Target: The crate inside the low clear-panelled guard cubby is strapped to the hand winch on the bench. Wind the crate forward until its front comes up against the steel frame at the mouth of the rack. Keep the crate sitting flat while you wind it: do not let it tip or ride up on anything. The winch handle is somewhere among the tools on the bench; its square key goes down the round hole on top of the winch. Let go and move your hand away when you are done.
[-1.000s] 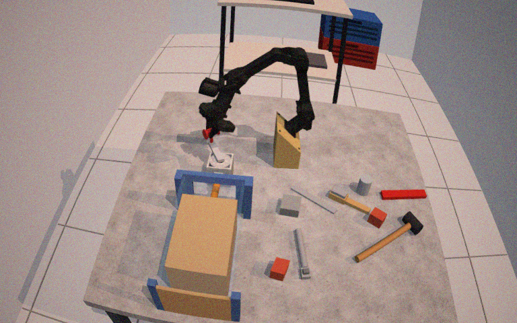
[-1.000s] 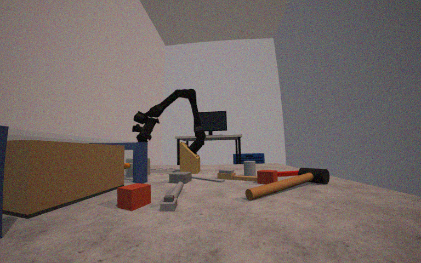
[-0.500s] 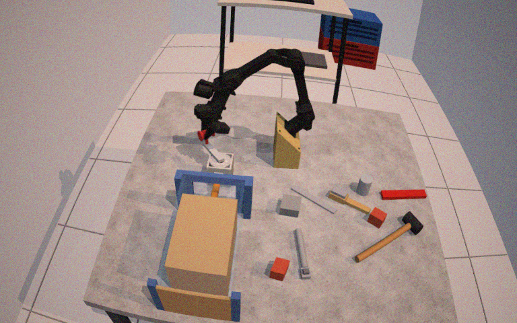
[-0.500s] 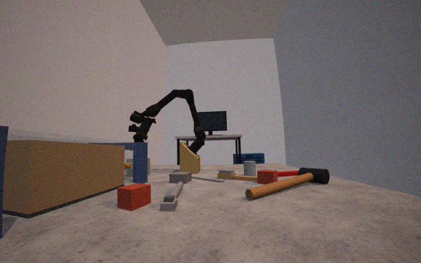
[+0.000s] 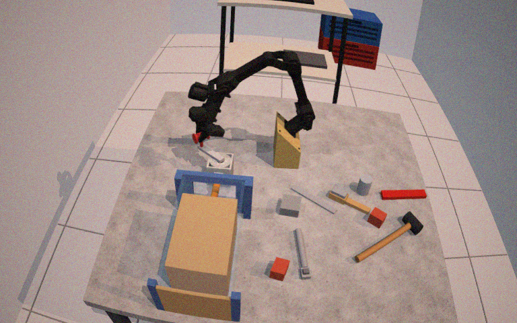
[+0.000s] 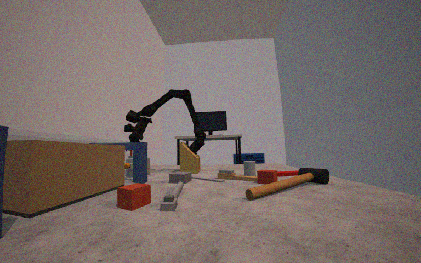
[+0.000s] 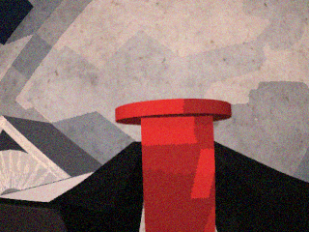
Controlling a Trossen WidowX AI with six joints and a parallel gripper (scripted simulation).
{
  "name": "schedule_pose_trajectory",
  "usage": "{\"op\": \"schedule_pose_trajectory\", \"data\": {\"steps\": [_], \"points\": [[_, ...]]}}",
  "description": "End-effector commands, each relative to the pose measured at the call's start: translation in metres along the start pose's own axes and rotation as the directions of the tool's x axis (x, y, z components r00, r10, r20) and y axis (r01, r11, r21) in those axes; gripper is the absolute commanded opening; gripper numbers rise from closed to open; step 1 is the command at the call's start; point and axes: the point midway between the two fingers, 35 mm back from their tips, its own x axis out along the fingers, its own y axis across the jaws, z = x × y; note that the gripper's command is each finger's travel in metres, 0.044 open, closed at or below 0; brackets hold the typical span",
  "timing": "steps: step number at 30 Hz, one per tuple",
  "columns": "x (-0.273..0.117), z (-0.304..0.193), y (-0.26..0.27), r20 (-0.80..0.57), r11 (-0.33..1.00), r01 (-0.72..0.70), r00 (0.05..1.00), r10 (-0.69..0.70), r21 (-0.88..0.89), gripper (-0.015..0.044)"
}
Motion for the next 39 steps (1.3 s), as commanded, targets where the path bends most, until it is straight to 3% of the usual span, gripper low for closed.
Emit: {"op": "schedule_pose_trajectory", "data": {"steps": [1,39], "points": [[0.006,0.009,0.005,0.005,1.0,-0.006,1.0,0.006,-0.01,0.0],[0.024,0.05,0.042,0.008,1.0,-0.011,1.0,0.011,-0.012,0.0]]}}
